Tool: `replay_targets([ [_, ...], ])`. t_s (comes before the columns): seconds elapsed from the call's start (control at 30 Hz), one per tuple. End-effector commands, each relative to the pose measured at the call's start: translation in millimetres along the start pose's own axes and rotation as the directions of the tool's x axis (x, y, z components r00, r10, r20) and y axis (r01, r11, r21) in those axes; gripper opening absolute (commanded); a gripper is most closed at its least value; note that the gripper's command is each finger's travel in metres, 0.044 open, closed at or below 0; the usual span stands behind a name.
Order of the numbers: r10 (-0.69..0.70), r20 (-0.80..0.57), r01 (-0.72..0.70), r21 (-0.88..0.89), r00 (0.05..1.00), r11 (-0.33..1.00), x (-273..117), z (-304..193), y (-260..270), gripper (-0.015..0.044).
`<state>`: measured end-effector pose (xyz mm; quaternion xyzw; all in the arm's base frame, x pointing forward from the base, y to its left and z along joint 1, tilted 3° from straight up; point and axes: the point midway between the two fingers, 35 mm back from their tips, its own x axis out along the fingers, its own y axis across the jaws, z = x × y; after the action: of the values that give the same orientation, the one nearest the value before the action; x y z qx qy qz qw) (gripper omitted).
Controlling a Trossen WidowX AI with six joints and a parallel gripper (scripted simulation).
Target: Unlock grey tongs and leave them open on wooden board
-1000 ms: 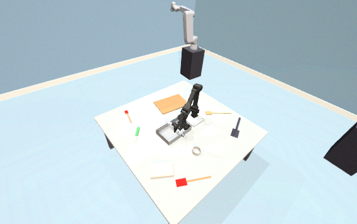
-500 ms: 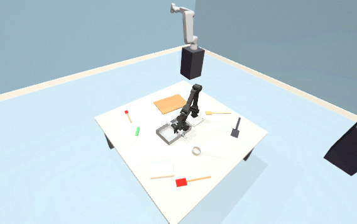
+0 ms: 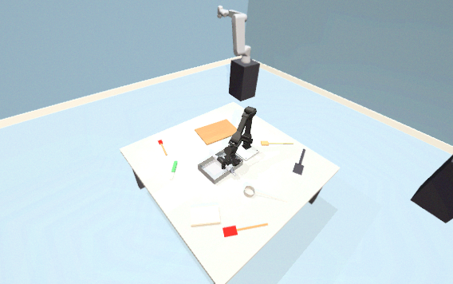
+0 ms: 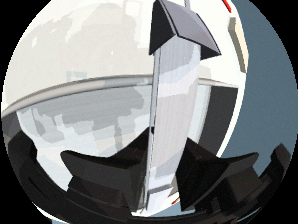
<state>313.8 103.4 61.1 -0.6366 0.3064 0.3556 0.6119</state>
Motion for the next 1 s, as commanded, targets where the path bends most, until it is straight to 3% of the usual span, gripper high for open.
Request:
replay_targets([
  [0.0, -0.001, 0.000, 0.001, 0.000, 1.000, 1.000, -2, 0, -2, -0.0122],
  [0.03, -0.001, 0.000, 0.001, 0.000, 1.000, 1.000, -6, 1, -5, -0.0148],
  [0.27, 0.003, 0.002, -0.003, -0.005, 1.000, 1.000, -65, 0, -38, -0.0150],
  [0.63, 0.011, 0.002, -0.011, -0.006, 1.000, 1.000, -67, 0, -39, -0.0150],
  [0.97, 0.154, -0.001, -0.154, -0.015, 0.988, 0.988, -64, 2, -38, -0.0150],
])
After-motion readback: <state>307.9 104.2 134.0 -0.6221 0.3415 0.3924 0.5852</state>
